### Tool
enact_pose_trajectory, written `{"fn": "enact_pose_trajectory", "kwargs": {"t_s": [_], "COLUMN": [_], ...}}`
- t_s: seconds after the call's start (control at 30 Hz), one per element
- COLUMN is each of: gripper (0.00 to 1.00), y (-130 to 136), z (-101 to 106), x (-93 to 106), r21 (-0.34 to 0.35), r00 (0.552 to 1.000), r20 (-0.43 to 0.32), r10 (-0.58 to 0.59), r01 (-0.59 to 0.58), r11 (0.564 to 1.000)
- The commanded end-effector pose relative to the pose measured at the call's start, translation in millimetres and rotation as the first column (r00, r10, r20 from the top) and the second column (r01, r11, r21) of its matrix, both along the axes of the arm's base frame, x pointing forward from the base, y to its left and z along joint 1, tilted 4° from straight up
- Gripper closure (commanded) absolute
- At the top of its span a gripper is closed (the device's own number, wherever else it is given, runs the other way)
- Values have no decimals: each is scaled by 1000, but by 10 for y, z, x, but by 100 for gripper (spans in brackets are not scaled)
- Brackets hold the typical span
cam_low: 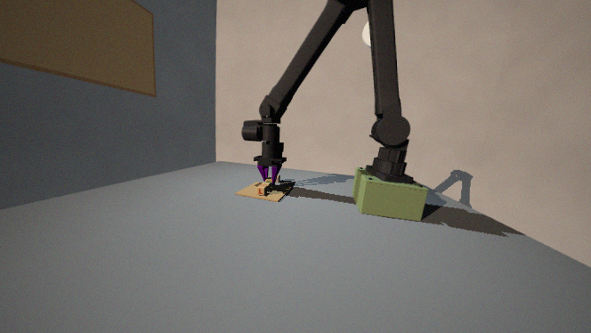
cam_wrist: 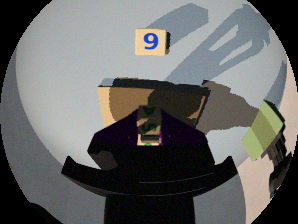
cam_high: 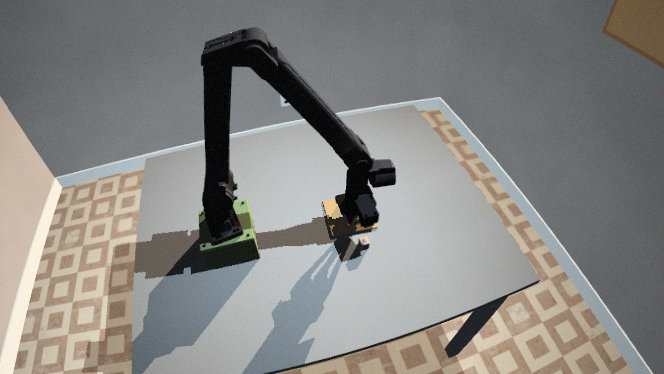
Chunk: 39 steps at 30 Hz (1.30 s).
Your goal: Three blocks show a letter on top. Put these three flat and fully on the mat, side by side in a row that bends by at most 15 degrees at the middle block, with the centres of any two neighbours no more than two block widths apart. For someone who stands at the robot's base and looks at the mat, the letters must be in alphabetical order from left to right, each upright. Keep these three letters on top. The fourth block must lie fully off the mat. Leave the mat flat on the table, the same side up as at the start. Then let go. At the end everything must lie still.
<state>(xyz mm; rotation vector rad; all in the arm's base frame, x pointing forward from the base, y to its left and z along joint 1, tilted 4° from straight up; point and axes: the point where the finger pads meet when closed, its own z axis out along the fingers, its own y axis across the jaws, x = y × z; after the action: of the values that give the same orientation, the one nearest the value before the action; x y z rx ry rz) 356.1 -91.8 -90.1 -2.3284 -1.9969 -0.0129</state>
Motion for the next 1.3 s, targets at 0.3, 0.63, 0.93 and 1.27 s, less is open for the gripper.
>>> {"fn": "enact_pose_trajectory", "kwargs": {"t_s": [0.3,0.63,0.93,1.27], "gripper": [80,80,80,80], "y": [-3,-3,-3,-25], "z": [80,80,81,96], "x": [110,110,111,106], "r21": [-15,-15,-15,-17], "r00": [999,999,999,998], "r20": [51,51,52,56], "r10": [-4,-4,-4,-2], "r01": [5,5,5,3], "r11": [1000,1000,1000,1000]}}
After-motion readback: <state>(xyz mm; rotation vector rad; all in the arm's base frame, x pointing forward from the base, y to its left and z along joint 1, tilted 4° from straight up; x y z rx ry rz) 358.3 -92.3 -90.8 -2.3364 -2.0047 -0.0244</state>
